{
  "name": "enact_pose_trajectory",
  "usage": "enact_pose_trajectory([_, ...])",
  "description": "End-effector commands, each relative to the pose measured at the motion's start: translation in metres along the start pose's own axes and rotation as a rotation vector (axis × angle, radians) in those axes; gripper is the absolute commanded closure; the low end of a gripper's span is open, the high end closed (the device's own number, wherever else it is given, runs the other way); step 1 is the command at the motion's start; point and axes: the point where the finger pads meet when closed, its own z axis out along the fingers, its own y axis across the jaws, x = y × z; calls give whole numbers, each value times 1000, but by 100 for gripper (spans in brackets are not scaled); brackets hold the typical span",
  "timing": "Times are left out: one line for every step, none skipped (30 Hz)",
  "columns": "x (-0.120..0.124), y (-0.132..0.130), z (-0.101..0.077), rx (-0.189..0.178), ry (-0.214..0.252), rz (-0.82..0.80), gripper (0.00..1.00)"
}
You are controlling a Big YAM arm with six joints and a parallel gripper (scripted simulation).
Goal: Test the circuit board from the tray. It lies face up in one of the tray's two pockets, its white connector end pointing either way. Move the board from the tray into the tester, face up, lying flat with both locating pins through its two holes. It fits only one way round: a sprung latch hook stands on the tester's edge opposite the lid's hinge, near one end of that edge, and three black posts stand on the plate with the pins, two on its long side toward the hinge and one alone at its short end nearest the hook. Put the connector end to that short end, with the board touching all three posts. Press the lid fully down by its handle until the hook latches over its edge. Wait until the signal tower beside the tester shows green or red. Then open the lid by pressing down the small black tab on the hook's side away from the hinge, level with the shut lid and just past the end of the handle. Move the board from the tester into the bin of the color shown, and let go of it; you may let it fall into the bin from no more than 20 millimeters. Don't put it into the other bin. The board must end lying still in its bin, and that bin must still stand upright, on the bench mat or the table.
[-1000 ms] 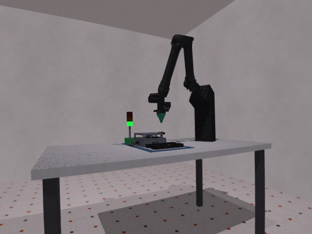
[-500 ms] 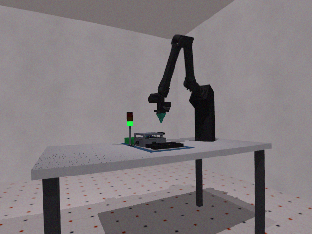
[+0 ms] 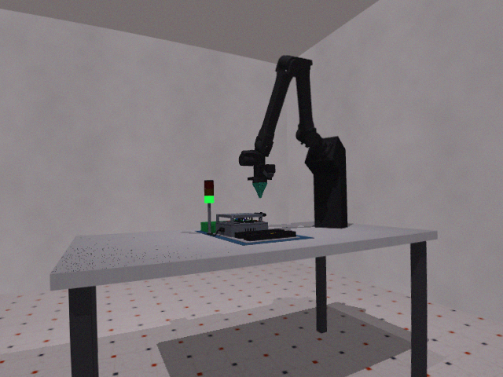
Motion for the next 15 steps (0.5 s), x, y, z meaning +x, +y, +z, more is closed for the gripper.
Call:
enact_pose_trajectory([6, -4, -9, 16, 15, -1, 100])
enact_pose_trajectory([6, -4, -9, 16, 15, -2, 100])
enact_pose_trajectory([6, -4, -9, 15, 15, -2, 100])
enact_pose_trajectory([6, -4, -9, 15, 15, -2, 100])
enact_pose_trajectory([6, -4, -9, 15, 15, -2, 100])
enact_pose_trajectory([6, -3, -10, 15, 15, -3, 100])
enact_pose_trajectory([6, -3, -10, 14, 14, -3, 100])
enact_pose_trajectory([6, -2, -11, 14, 14, -3, 100])
enact_pose_trajectory([6, -2, -11, 13, 14, -2, 100])
enact_pose_trajectory([6, -2, -12, 12, 14, -2, 100])
enact_pose_trajectory([6, -1, -13, 12, 14, -2, 100])
enact_pose_trajectory([6, -1, -14, 12, 14, -2, 100])
enact_pose_trajectory([6, -1, -16, 12, 14, -2, 100])
enact_pose_trajectory([6, -1, -17, 12, 14, -2, 100])
enact_pose_trajectory([6, -1, -18, 12, 14, -2, 100])
